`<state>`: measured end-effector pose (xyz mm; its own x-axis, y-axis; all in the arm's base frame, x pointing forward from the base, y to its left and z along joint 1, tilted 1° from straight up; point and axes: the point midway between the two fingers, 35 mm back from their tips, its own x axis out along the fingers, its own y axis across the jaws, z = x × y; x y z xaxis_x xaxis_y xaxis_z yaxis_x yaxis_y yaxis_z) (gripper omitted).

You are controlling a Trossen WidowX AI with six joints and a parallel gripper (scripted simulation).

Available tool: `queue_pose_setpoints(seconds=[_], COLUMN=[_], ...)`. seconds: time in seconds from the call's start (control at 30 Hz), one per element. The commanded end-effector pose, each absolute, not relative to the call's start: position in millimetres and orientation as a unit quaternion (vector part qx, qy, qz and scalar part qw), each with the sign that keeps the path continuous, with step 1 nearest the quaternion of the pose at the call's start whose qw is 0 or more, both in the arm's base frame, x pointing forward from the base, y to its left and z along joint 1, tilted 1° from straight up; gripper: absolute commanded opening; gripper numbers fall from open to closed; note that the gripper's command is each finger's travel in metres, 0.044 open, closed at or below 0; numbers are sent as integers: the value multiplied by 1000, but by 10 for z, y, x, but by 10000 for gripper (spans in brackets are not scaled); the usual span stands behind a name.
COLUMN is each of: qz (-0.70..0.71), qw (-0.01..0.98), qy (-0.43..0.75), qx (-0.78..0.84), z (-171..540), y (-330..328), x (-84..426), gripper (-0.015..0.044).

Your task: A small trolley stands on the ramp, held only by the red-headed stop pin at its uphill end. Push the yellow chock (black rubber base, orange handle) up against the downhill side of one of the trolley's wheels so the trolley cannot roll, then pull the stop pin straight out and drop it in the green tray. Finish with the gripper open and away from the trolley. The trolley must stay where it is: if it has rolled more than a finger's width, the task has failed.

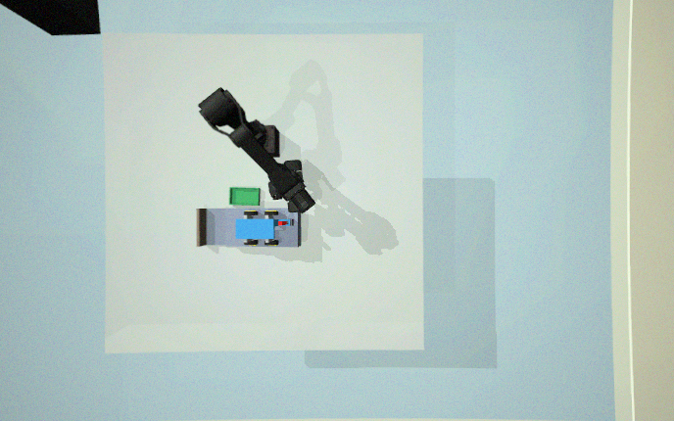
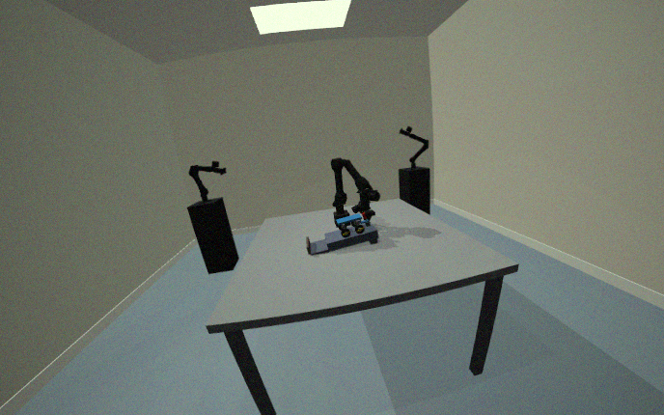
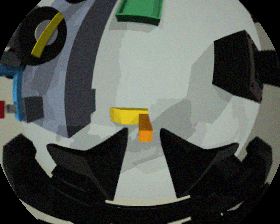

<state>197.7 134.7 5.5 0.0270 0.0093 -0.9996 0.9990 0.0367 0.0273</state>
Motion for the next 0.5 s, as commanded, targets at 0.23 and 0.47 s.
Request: queue_pose_setpoints(seconds=[0.23, 0.47], qz=[-484, -484], qw=[515, 515], qy=[503, 504], qx=[497, 497], z=[-78, -193], y=[1337, 1334], x=[1978, 1978], gripper=[190, 190])
